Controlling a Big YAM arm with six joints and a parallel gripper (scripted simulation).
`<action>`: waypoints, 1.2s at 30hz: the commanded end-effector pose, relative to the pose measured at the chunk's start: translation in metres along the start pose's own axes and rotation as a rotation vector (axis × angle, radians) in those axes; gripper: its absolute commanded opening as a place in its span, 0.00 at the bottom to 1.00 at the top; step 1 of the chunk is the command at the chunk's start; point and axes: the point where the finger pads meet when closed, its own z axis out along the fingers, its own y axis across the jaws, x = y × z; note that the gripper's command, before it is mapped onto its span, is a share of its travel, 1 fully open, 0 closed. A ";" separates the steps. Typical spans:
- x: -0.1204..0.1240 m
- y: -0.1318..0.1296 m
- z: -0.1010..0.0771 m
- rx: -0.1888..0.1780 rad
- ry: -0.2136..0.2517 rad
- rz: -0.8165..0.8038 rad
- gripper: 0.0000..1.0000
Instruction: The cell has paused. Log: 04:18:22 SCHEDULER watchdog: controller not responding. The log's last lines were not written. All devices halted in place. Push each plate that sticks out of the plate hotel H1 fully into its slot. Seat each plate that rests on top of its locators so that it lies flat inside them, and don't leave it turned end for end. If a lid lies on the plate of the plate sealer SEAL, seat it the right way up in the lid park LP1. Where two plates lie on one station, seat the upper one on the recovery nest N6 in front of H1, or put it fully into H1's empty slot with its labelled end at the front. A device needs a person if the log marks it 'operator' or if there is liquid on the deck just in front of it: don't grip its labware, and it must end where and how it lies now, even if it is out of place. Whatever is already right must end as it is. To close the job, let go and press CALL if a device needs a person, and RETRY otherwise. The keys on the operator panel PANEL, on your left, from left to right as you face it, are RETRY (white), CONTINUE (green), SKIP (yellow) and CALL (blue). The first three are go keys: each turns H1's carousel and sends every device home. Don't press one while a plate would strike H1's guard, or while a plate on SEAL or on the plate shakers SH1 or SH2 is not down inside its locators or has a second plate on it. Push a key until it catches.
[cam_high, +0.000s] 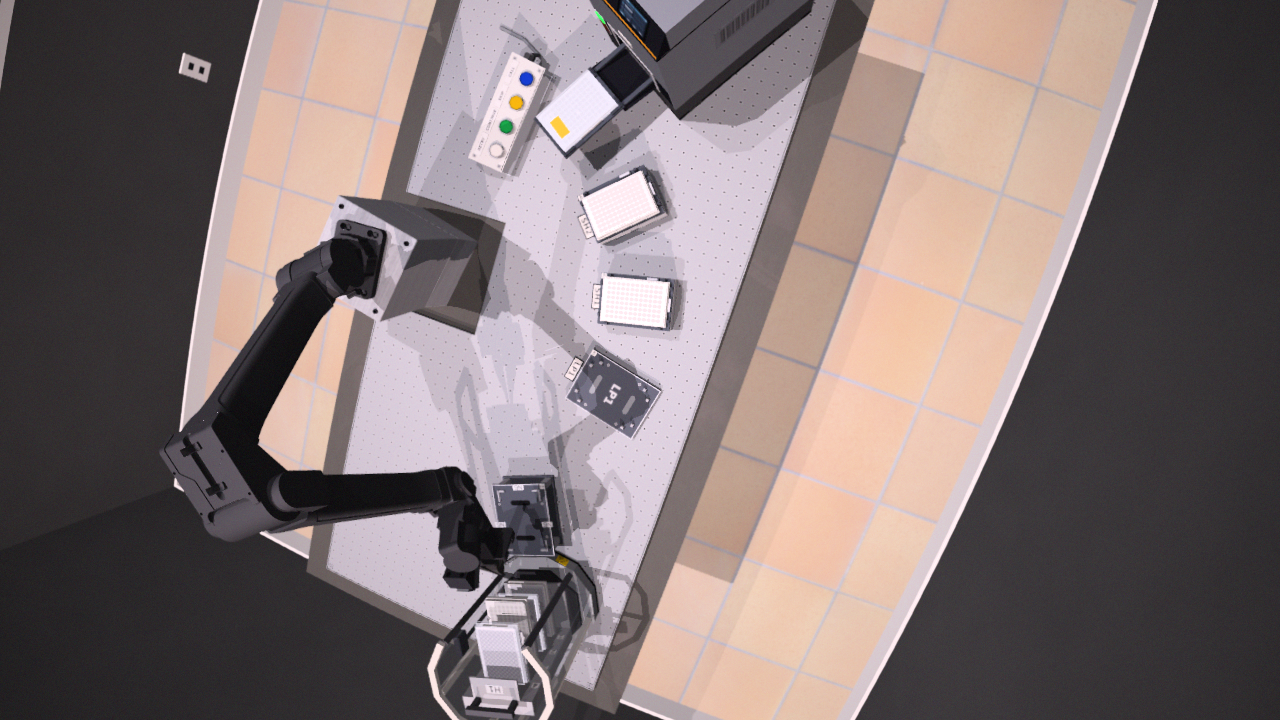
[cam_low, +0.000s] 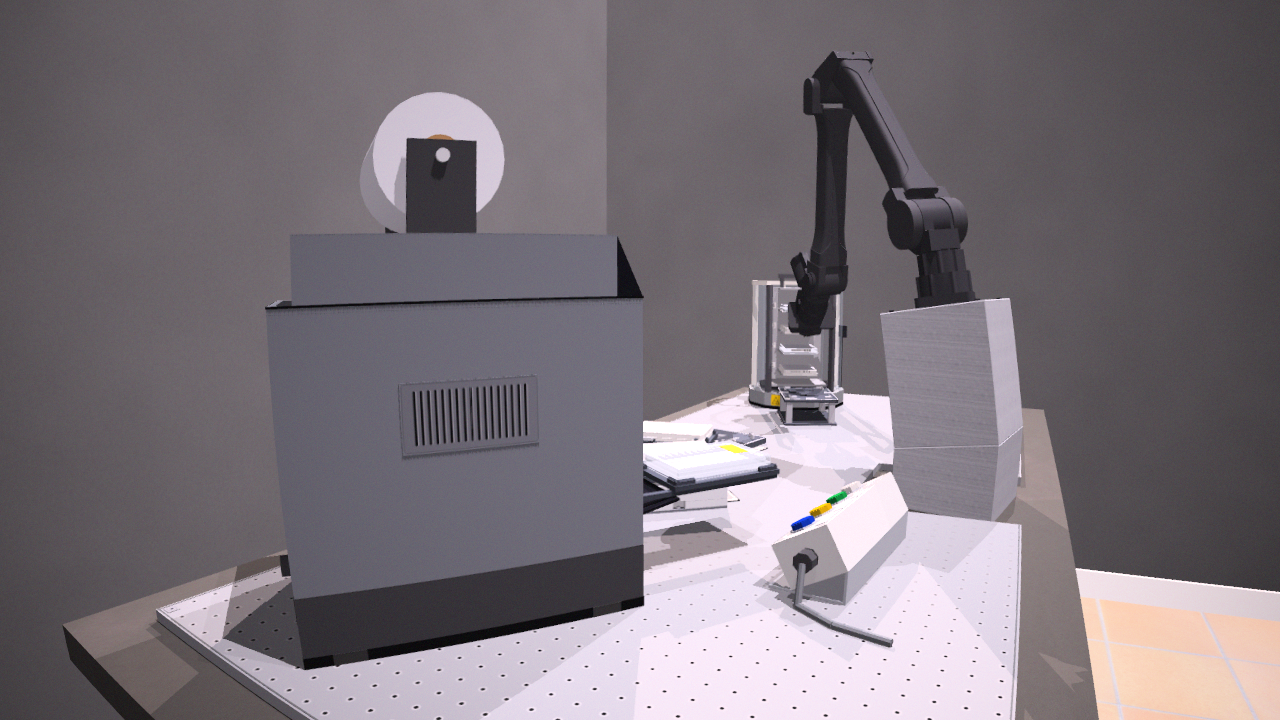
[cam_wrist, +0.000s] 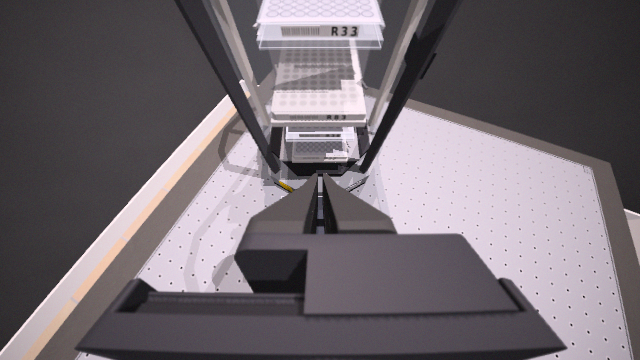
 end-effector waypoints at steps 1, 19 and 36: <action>-0.024 0.003 0.009 -0.009 -0.049 0.003 0.02; -0.024 0.003 0.009 -0.009 -0.049 0.003 0.00; -0.017 -0.004 0.023 0.005 -0.016 -0.003 0.00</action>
